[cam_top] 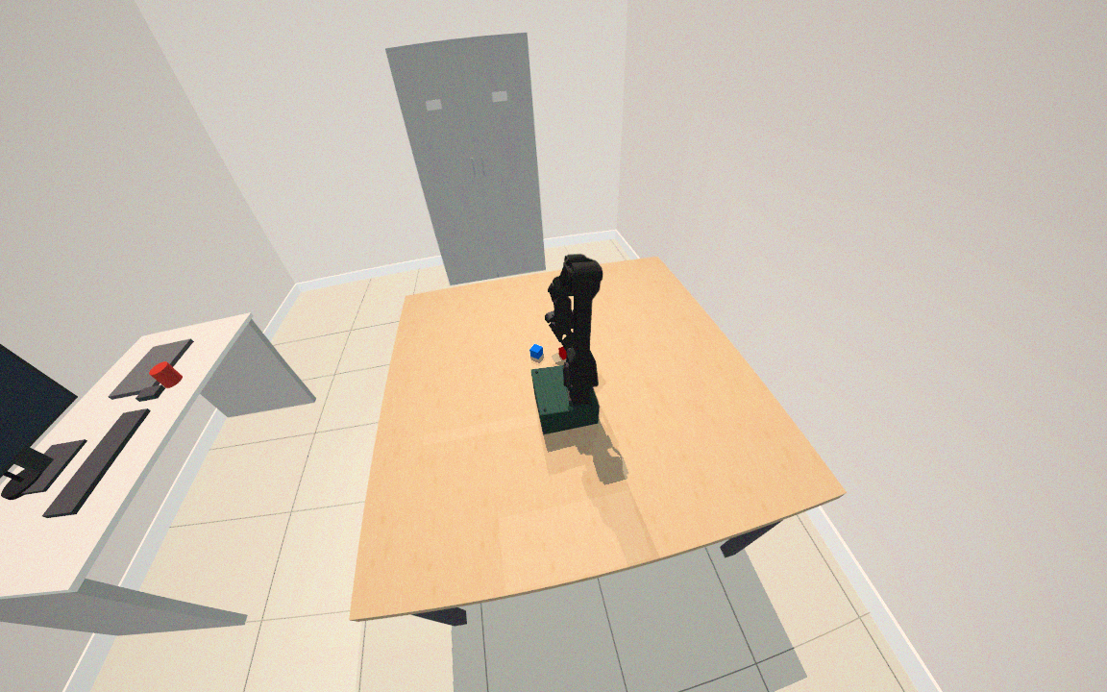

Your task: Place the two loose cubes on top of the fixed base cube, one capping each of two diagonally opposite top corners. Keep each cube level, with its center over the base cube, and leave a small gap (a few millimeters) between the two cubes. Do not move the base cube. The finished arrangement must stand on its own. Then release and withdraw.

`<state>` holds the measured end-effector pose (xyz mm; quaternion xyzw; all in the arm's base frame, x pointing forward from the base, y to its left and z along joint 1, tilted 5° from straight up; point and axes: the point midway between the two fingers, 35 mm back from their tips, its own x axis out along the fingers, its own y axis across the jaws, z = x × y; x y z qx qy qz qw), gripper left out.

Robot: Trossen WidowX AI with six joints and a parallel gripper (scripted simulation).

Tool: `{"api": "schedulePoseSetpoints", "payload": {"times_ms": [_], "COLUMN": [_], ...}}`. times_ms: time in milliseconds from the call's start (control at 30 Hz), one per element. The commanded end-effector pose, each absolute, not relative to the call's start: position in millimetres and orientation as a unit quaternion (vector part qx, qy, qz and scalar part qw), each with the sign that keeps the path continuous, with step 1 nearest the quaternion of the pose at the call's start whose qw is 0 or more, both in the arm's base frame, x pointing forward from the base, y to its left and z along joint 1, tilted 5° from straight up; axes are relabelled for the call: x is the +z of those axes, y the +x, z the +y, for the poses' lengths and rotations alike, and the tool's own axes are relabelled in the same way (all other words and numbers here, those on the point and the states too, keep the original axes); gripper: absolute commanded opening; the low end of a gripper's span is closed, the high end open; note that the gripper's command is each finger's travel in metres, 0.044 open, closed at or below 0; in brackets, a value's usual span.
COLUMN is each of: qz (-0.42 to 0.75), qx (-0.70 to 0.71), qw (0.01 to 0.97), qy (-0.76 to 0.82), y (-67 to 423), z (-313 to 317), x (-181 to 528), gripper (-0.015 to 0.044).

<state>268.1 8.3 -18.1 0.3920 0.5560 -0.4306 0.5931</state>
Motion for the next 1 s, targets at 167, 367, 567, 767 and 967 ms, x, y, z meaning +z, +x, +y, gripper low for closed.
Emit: {"api": "schedulePoseSetpoints", "payload": {"times_ms": [167,367,567,767,967], "qz": [0.558,0.558,0.558,0.558,0.558], "qx": [-0.433,-0.433,-0.433,-0.433,-0.433], "qw": [0.592,0.592,0.592,0.592,0.592], "qy": [0.387,0.387,0.387,0.387,0.387], "y": [266.1,265.6,265.5,265.7,269.0], "z": [6.0,5.2,5.1,5.1,6.7], "x": [-35.4,-44.8,-45.8,-45.4,-30.2], "gripper": [0.0265,0.0265,0.016,0.0105,0.0105]}}
